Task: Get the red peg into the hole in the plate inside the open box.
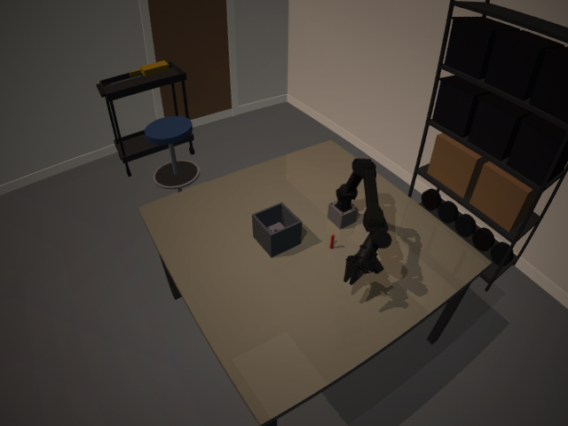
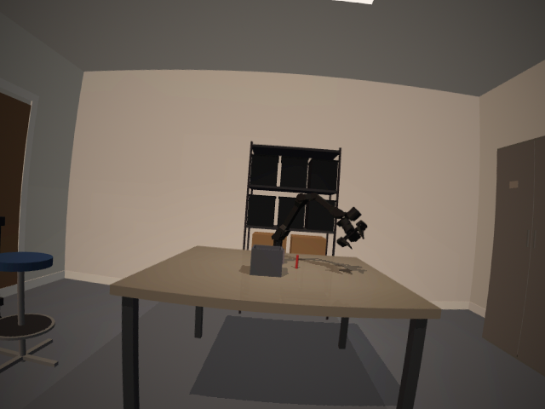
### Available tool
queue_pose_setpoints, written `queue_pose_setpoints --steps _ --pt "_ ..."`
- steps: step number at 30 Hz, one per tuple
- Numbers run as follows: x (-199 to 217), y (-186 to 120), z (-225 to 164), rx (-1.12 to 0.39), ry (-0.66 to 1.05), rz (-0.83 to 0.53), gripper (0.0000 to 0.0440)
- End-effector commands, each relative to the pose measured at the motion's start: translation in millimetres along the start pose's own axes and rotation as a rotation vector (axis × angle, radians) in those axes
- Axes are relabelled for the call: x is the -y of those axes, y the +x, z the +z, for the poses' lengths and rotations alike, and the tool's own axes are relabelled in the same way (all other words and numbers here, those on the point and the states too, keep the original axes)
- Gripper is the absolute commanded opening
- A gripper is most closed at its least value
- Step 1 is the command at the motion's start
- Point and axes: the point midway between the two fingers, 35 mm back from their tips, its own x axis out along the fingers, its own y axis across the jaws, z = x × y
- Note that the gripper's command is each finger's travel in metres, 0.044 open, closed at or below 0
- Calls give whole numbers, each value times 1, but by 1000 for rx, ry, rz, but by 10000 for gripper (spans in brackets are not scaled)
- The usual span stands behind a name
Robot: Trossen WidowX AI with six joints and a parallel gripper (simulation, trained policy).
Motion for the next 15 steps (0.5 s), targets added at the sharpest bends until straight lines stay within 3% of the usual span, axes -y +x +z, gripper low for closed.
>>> queue_pose_setpoints --steps 1,4,15 --pt "-1 1 -4 -4 34 6 414" --pt "-5 3 -15 -16 136 28 440" --pt "-26 9 -53 -66 510 112 440"
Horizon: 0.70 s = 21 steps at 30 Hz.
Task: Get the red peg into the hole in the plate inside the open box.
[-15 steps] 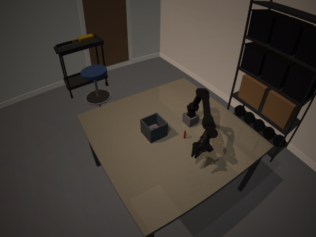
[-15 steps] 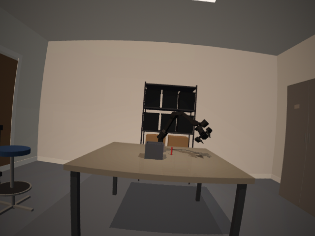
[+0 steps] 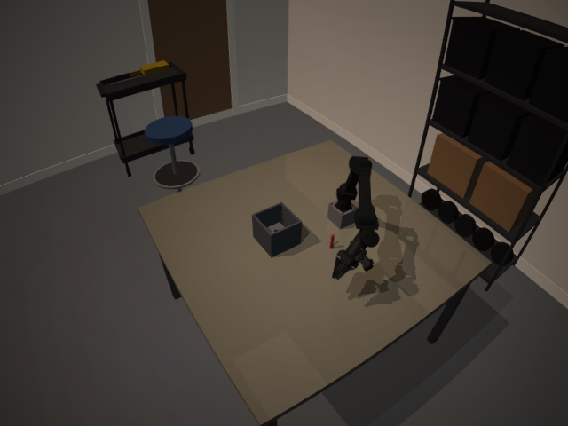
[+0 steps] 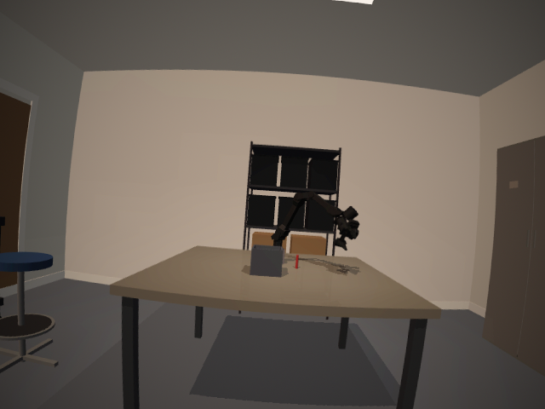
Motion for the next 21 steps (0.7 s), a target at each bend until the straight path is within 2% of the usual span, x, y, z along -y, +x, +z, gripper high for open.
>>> queue_pose_setpoints --steps 1,21 --pt "-2 1 -17 -18 152 32 440" --pt "-26 -1 -77 -141 832 162 440"
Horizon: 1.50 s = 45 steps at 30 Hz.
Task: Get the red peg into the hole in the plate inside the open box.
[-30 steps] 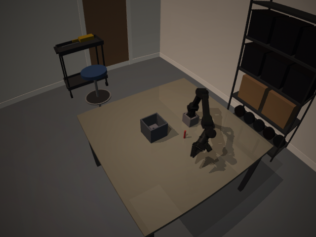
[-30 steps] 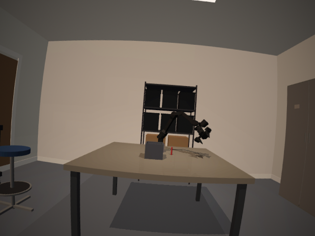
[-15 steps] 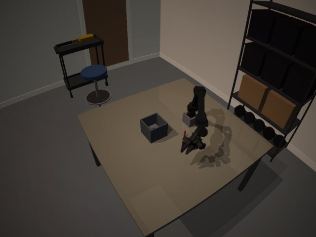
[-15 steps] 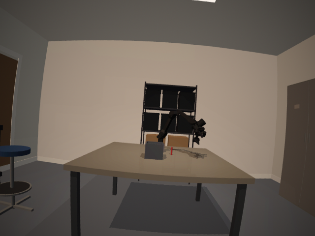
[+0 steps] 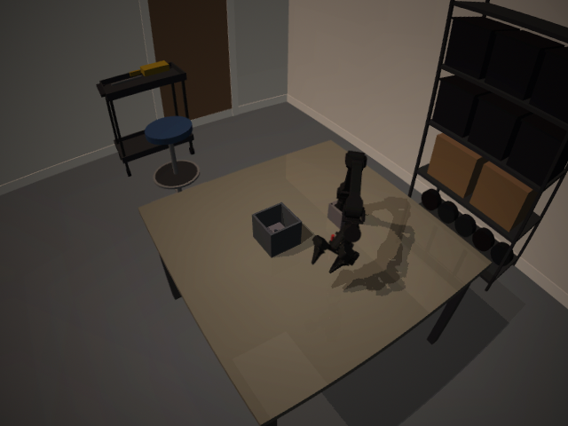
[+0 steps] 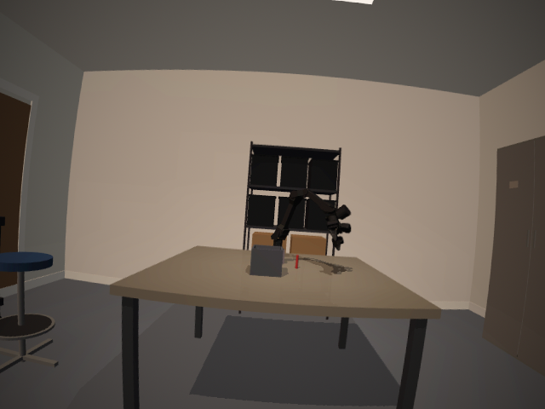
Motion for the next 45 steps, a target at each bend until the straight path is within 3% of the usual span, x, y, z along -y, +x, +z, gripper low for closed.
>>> queue_pose_setpoints --steps 1,23,45 --pt "2 -2 -14 -29 154 28 440" --pt "-9 -21 -73 -226 896 127 440" --pt "-42 -68 -139 -552 1597 128 440"
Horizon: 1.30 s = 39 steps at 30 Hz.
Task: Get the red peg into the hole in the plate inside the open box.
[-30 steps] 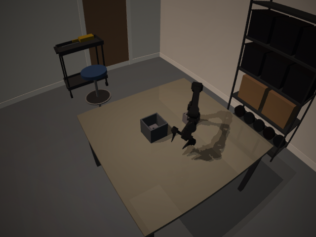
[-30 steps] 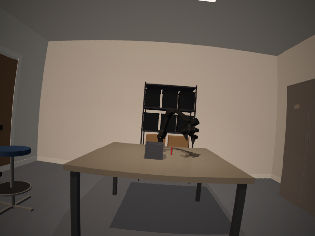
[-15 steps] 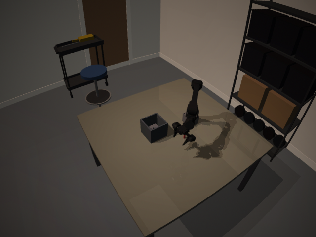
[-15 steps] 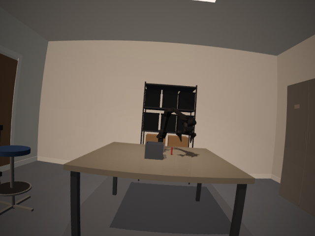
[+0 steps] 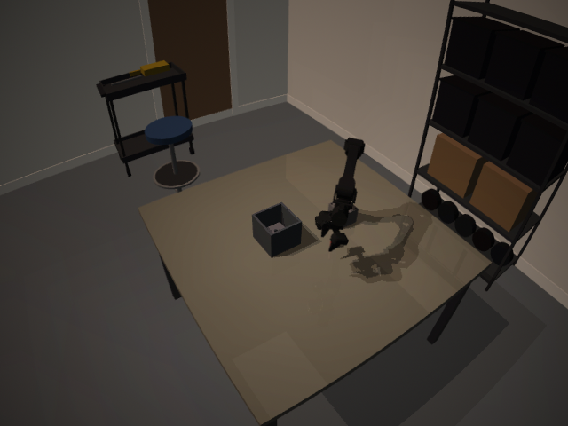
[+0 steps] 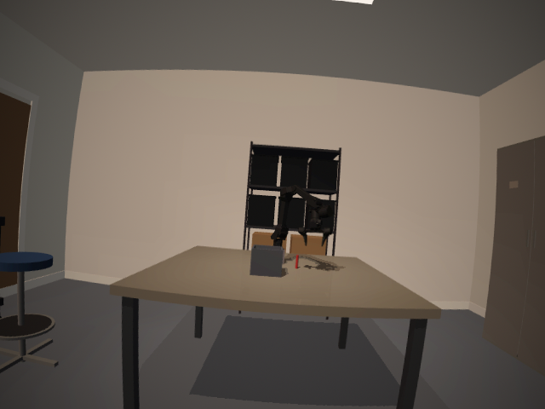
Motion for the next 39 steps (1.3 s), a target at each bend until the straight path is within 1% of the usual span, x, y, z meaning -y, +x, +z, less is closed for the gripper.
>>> queue_pose_setpoints --steps 1,11,18,29,39 --pt "18 -4 -13 -53 149 -27 440" --pt "60 -11 -46 -154 462 -138 440" --pt "87 -13 -68 -196 610 -232 440" --pt "113 -5 -87 -203 708 -340 440" --pt "123 19 -94 -174 741 -386 440"
